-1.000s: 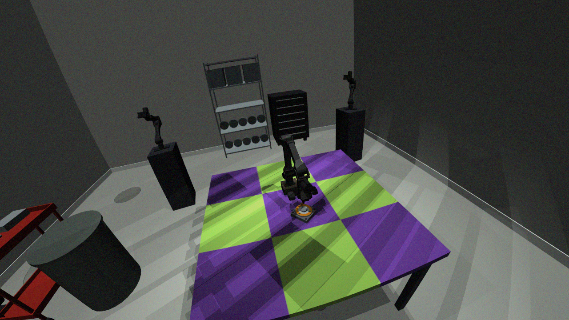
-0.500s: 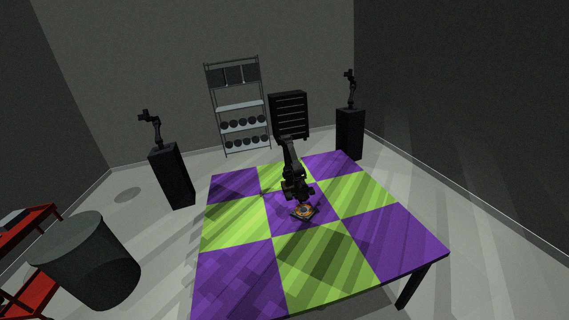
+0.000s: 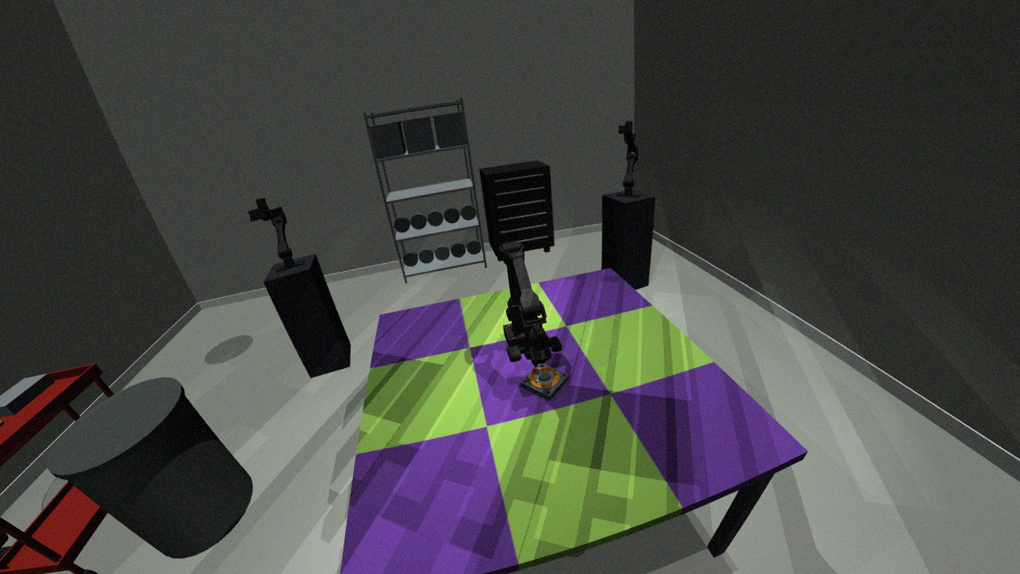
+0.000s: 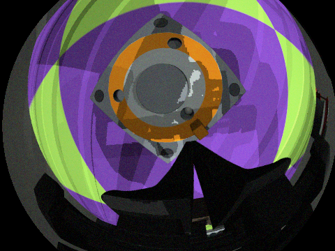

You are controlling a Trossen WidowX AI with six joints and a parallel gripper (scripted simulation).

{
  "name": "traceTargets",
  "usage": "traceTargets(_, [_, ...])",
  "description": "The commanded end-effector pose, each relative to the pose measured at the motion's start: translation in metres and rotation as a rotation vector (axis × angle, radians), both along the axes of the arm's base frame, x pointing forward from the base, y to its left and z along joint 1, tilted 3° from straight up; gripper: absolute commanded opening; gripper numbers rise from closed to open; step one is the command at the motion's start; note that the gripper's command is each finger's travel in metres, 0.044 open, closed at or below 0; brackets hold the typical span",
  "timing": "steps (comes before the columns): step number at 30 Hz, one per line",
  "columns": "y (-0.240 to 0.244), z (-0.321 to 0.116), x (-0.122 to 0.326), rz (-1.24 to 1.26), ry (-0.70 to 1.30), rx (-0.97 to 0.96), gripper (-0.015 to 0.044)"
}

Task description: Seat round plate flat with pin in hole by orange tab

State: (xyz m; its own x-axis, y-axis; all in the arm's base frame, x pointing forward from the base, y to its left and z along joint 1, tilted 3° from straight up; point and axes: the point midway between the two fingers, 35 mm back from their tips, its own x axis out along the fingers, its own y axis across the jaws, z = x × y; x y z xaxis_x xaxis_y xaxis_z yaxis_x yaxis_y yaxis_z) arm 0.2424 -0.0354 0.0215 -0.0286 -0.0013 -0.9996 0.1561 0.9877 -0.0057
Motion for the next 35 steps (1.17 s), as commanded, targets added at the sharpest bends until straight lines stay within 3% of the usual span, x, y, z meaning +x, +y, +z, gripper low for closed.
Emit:
traceTargets(1, [-0.004,0.001,0.004,0.006,-0.008,-0.006,0.0000])
traceTargets(12, [-0.001,0.044,-0.001,0.006,-0.008,-0.006,0.0000])
traceTargets(35, [-0.001,0.036,-0.001,0.005,-0.005,-0.001,0.0000])
